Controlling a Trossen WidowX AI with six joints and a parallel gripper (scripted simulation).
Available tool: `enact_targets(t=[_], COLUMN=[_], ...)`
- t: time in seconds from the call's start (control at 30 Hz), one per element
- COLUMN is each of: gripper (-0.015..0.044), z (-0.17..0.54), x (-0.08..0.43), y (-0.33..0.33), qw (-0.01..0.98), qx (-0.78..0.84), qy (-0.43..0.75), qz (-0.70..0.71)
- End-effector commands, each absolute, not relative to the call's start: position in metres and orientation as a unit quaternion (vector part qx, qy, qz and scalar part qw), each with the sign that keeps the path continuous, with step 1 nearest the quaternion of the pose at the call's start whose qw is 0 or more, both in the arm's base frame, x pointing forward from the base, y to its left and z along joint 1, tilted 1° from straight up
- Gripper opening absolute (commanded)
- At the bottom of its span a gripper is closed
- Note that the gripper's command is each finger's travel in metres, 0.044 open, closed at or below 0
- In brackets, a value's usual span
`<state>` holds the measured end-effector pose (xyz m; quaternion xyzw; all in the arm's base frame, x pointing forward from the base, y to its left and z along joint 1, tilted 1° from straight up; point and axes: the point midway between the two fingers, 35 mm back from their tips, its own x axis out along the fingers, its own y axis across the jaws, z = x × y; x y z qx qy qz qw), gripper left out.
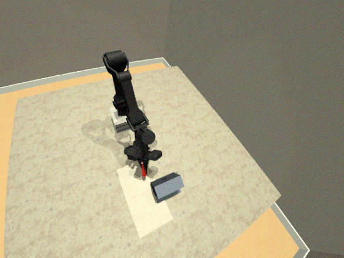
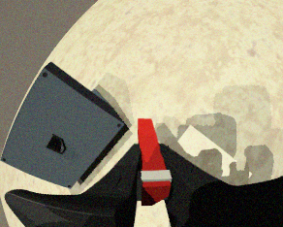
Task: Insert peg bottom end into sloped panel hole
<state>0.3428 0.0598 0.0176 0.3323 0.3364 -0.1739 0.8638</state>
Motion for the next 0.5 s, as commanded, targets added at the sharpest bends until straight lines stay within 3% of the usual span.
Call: enact_targets(t=[0.0, 0.47], gripper=[0.0, 0.0], z=[0.018, 0.021], x=[0.341, 0.335], y=[0.063, 0.077], qw=[0.874, 0.907], qx=[0.315, 0.254], qy=[0.332, 0.316], qz=[-0.162, -0.112])
